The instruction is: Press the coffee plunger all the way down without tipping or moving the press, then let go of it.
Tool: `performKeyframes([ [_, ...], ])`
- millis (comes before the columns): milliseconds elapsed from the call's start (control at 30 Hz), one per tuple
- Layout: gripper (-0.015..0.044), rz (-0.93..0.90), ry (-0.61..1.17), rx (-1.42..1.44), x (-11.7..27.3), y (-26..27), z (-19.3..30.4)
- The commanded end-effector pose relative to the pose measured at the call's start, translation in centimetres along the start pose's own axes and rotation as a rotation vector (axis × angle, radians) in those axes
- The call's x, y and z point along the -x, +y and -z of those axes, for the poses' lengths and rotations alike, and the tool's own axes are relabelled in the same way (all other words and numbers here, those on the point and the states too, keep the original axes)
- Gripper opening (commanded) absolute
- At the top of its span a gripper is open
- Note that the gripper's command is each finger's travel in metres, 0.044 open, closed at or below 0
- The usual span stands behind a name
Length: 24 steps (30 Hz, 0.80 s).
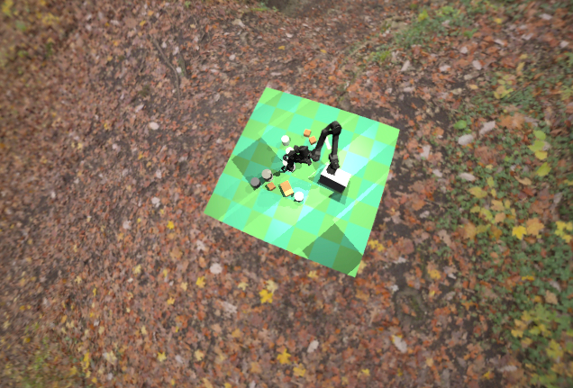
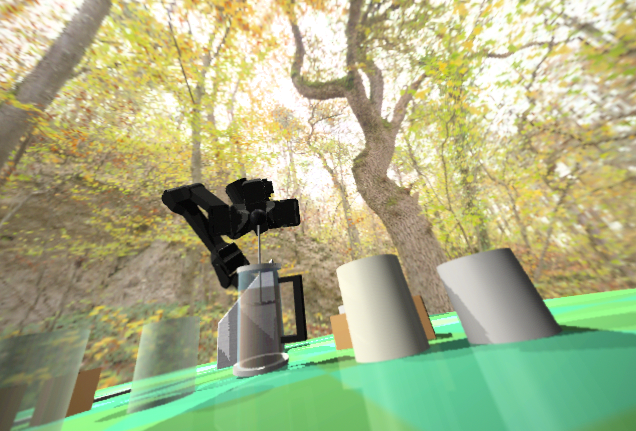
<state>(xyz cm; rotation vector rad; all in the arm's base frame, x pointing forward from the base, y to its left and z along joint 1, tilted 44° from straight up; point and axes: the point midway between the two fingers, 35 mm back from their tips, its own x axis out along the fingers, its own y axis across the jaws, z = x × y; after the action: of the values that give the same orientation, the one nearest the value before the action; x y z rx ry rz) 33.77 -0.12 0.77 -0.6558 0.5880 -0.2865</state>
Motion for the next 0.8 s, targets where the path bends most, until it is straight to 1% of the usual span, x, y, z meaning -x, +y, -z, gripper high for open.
performKeyframes([
  [0,0.0123,0.000,0.089,0.043,-0.5,-0.2,3.8],
  [433,0.0123,0.005,0.084,0.047,-2.1,-0.3,5.1],
  [767,0.0123,0.006,0.083,0.047,-3.1,-0.2,4.9],
])
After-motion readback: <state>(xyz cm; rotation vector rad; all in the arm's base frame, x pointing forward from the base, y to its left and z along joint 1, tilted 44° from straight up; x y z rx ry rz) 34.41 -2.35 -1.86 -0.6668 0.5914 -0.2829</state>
